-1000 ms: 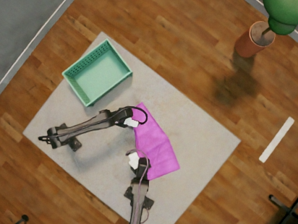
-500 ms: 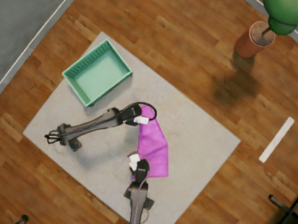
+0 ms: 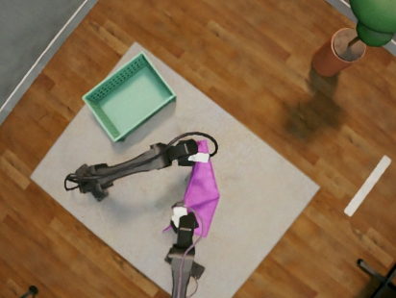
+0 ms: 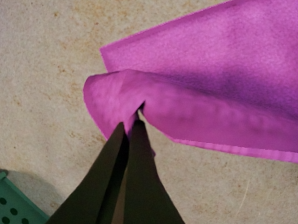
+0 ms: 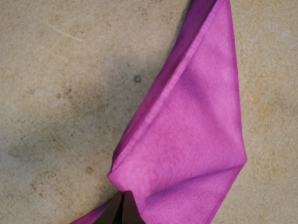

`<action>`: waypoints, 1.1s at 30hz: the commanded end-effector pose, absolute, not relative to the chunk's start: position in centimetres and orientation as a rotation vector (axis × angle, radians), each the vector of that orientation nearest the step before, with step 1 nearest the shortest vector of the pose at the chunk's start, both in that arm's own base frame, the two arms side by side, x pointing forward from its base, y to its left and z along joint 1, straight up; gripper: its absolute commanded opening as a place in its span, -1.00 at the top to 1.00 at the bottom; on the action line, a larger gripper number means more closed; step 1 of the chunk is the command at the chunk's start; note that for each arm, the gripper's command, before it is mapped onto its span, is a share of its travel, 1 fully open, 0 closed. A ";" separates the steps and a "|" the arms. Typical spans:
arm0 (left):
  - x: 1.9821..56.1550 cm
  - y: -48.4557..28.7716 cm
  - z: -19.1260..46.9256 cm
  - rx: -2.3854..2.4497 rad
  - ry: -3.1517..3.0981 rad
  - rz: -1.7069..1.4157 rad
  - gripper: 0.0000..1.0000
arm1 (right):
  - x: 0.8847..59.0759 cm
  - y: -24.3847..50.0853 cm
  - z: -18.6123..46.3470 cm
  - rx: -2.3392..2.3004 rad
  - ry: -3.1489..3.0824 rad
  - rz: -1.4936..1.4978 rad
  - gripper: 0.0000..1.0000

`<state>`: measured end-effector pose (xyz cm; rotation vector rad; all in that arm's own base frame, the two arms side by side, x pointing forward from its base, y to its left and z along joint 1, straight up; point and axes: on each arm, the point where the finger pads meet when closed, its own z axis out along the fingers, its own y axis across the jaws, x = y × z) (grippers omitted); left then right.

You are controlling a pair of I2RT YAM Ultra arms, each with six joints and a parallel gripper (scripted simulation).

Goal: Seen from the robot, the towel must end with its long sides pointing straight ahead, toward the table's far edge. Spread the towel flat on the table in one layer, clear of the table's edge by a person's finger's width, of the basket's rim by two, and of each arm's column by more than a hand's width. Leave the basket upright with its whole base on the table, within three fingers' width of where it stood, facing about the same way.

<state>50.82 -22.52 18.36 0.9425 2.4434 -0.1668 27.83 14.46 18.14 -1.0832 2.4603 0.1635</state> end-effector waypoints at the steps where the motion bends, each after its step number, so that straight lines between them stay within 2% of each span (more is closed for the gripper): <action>1: 51.7 -23.2 19.6 0.877 2.430 -0.159 1.00 | 27.9 14.8 20.7 -1.016 2.430 0.165 1.00; 30: 57.7 -28.8 25.3 0.559 2.013 -0.281 1.00 | 31.1 16.6 24.4 -0.729 2.466 0.184 1.00; 33: 58.5 -29.5 23.4 0.547 2.028 -0.282 1.00 | 31.4 16.7 24.7 -0.705 2.468 0.184 1.00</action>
